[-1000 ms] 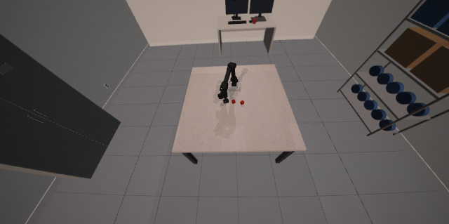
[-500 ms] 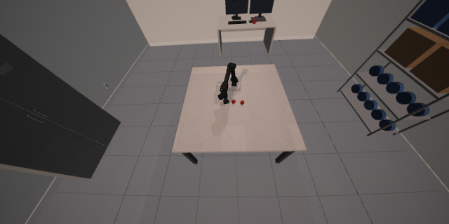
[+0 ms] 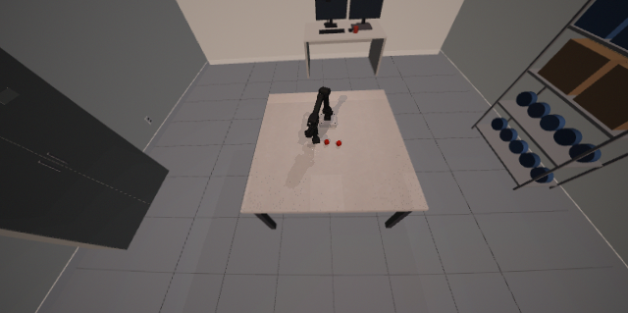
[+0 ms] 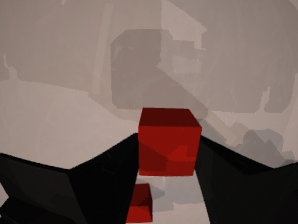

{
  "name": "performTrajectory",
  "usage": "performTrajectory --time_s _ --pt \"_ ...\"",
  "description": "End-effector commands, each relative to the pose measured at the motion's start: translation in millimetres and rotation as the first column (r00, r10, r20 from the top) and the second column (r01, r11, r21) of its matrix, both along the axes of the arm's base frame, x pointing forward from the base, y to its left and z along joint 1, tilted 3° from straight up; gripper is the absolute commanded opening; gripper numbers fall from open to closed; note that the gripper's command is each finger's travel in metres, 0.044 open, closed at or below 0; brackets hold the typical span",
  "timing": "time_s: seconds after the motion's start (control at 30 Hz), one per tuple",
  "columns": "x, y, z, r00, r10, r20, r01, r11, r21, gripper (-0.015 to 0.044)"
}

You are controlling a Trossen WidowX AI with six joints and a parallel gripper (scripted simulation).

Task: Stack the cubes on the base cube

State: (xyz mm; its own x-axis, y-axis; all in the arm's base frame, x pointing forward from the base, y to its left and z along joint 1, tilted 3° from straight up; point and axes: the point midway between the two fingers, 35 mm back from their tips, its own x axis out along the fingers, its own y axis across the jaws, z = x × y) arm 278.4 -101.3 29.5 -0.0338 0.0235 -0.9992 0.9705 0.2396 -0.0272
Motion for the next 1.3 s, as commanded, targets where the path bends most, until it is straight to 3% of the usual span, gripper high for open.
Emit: performTrajectory --time_s 0.0,0.83,1.03,1.27 --pt "4 -2 13 1.000 0.004 0.011 -0.004 1.000 -0.007 0.0105" --pt "2 -1 85 1.000 0.012 0.011 -0.012 1.000 -0.006 0.0105" --pt "8 15 82 0.968 0.249 0.017 -0.249 0.969 -0.001 0.0105" --pt "14 36 77 0.843 0.536 0.028 -0.537 0.844 0.004 0.0105"
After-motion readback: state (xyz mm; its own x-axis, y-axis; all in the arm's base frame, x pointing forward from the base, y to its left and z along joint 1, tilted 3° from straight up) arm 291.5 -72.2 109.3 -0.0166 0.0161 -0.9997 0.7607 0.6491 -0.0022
